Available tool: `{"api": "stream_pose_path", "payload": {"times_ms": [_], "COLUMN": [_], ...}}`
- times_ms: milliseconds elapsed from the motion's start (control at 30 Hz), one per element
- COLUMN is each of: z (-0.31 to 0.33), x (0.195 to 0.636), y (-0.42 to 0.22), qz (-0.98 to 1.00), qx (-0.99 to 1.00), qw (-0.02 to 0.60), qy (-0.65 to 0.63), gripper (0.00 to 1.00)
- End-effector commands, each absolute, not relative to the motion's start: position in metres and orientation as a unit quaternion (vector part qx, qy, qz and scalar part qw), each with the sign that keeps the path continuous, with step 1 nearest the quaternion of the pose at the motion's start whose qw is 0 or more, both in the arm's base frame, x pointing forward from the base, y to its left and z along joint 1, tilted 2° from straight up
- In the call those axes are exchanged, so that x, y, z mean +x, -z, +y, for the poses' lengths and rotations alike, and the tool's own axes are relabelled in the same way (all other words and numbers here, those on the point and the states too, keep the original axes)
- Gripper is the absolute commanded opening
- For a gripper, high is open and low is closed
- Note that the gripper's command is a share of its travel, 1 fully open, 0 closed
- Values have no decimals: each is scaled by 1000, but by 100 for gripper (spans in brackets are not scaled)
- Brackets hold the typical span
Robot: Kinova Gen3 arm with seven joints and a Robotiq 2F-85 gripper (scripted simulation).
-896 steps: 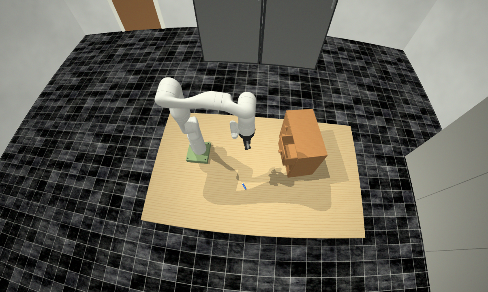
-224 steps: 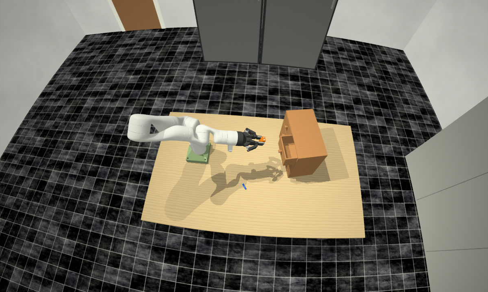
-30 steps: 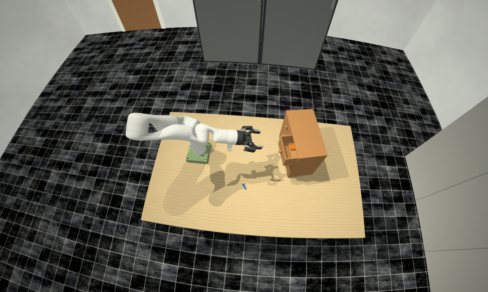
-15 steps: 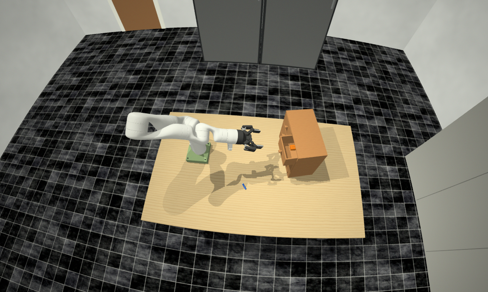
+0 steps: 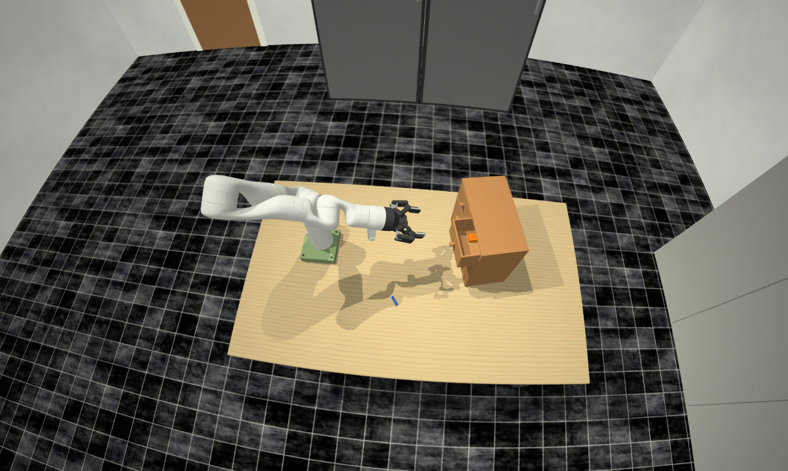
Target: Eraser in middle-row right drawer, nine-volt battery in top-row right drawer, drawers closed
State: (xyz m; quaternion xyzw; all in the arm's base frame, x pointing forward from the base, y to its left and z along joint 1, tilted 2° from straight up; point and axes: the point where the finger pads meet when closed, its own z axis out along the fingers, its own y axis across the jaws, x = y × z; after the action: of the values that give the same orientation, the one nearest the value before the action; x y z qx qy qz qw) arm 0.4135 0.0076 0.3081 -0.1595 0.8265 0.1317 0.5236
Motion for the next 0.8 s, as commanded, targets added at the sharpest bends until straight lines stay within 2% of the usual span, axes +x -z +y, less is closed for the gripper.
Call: {"api": "stream_pose_path", "payload": {"times_ms": [0, 433, 767], "z": [4, 0, 0], "x": [416, 421, 418], "y": [-310, -317, -315], "qz": [831, 852, 887], "qx": [-159, -164, -171], "qw": [518, 485, 418], "qy": [-124, -108, -102], "gripper": [100, 100, 100]}}
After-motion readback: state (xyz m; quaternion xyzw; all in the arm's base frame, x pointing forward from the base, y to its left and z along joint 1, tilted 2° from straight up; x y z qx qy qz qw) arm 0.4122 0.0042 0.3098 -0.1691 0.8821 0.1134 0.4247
